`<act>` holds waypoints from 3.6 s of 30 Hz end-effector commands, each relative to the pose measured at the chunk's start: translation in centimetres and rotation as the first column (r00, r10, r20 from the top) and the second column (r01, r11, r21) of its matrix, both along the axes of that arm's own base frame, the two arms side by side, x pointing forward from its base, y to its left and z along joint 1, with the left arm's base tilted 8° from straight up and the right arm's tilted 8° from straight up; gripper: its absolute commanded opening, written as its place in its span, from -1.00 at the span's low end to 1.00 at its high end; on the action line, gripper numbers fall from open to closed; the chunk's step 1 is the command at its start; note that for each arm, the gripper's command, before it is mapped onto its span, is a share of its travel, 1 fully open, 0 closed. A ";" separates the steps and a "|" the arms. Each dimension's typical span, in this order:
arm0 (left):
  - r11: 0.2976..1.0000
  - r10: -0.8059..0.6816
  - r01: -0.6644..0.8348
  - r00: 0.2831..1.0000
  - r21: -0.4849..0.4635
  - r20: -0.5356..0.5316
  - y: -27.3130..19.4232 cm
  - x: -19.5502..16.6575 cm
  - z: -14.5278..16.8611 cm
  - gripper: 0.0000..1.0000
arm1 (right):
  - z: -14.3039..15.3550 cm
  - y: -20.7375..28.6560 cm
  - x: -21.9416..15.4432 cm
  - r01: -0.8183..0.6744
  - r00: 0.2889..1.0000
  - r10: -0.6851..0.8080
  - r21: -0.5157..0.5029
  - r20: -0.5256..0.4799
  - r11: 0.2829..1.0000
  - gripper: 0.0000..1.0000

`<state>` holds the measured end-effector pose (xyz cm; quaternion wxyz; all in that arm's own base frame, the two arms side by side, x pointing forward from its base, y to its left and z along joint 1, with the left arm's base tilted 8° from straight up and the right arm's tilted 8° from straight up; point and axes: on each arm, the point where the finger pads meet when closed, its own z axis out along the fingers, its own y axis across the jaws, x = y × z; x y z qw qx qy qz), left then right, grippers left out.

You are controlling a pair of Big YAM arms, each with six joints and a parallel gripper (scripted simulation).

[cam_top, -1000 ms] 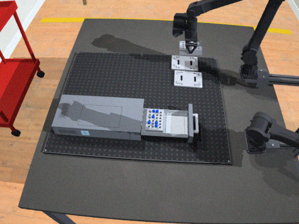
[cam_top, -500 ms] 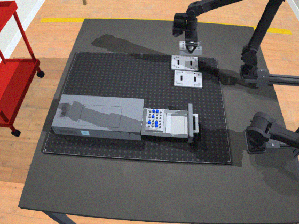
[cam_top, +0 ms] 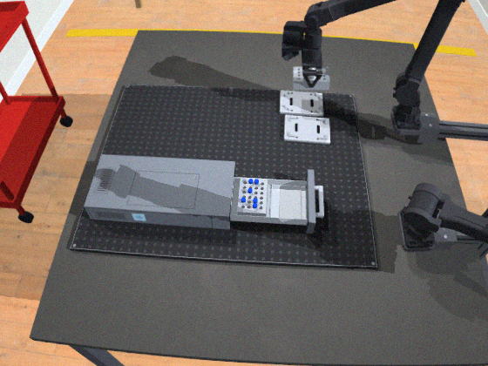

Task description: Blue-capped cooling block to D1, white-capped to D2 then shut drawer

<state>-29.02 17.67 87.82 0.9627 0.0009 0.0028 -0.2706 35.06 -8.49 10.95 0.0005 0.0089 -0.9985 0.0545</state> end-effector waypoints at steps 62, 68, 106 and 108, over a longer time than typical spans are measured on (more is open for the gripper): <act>1.000 0.008 -0.008 1.000 0.019 -0.029 -1.4 1.8 0.8 -1.00 | -2.9 -1.5 4.9 -0.020 0.987 0.025 -0.033 0.161 0.999 -1.00; 1.000 0.008 -0.008 1.000 0.019 -0.029 -1.4 1.8 0.8 -1.00 | -3.7 -2.4 6.4 -0.012 0.991 0.015 -0.027 0.135 1.000 -1.00; 1.000 0.008 -0.008 1.000 0.019 -0.029 -1.4 1.8 0.8 -1.00 | -2.5 -1.8 6.0 -0.020 0.988 0.024 -0.030 0.149 0.999 -1.00; 1.000 0.008 -0.008 1.000 0.019 -0.029 -1.4 1.8 0.8 -1.00 | -2.2 -1.7 6.1 -0.018 0.988 0.022 -0.029 0.150 0.999 -1.00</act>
